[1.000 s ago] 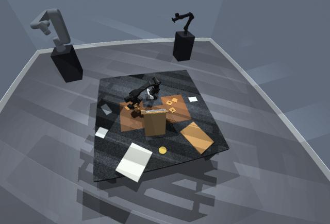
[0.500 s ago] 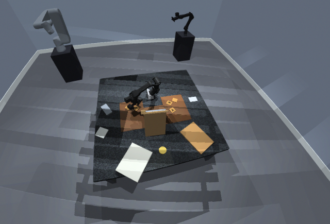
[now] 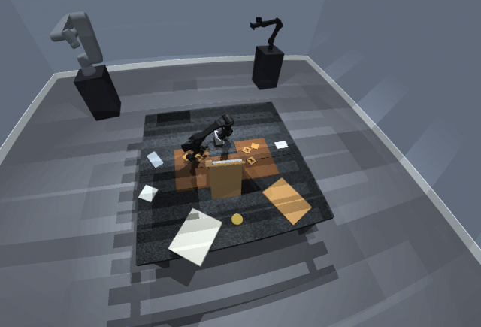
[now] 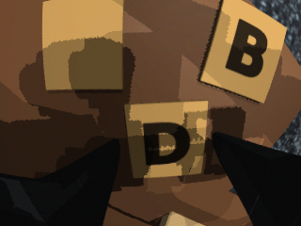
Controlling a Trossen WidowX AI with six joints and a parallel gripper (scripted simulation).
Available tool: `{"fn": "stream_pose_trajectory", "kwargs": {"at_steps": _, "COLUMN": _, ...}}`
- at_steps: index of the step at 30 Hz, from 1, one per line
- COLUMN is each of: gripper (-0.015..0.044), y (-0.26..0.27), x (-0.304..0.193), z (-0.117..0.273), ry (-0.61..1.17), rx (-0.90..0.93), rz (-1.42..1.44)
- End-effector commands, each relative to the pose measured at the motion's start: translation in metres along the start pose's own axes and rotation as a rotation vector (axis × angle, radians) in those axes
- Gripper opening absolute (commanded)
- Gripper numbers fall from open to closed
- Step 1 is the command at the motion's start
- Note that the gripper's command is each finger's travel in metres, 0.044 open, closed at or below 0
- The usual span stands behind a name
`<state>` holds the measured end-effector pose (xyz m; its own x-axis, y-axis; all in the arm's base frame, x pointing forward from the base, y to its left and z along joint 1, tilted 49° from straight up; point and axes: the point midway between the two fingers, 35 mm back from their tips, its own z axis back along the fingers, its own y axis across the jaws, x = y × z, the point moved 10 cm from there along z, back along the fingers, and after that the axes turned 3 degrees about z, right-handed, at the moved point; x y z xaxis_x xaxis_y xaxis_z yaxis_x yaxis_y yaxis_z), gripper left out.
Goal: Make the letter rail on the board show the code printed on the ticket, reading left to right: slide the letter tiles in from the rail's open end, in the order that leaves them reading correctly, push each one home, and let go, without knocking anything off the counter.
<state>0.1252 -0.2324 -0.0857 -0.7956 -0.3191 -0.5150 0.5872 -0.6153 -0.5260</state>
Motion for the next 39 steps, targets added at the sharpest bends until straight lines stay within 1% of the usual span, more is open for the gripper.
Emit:
{"fn": "stream_pose_trajectory", "kwargs": {"at_steps": 1, "gripper": 0.034, "y": -0.0003, "x": -0.0001, "z": -0.0011, "ry": 0.005, "rx": 0.0, "rz": -0.006}}
{"fn": "stream_pose_trajectory", "kwargs": {"at_steps": 27, "gripper": 0.034, "y": -0.0003, "x": -0.0001, "z": -0.0015, "ry": 0.005, "rx": 0.0, "rz": -0.006}}
{"fn": "stream_pose_trajectory", "kwargs": {"at_steps": 29, "gripper": 0.0288, "y": -0.0003, "x": -0.0001, "z": -0.0016, "ry": 0.005, "rx": 0.0, "rz": -0.006}}
{"fn": "stream_pose_trajectory", "kwargs": {"at_steps": 39, "gripper": 0.0221, "y": -0.0003, "x": -0.0001, "z": -0.0016, "ry": 0.005, "rx": 0.0, "rz": -0.006}}
